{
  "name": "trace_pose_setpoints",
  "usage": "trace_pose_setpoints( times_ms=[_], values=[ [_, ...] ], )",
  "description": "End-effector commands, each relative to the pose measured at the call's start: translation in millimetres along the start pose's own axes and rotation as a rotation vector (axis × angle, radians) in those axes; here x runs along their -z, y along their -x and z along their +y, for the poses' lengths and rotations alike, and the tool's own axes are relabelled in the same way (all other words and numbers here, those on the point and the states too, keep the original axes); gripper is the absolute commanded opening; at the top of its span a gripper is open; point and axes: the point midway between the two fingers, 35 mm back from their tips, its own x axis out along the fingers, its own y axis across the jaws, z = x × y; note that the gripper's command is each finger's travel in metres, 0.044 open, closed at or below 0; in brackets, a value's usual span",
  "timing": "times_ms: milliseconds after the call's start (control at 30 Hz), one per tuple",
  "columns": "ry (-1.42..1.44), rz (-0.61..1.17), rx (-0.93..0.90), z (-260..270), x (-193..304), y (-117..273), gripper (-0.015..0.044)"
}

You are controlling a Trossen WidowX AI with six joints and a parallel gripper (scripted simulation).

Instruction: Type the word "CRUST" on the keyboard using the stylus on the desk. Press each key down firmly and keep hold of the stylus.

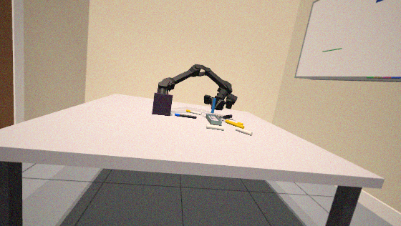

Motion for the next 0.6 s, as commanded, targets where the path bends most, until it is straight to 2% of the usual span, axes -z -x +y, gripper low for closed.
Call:
trace_pose_setpoints(
  times_ms=[0,567],
  values=[
    [-0.004,-0.003,-0.003,0.2,-2.4,-1.9,0.0081],
    [-0.003,-0.003,-0.004,0.2,-7.4,-4.7,0.0081]
  ],
)
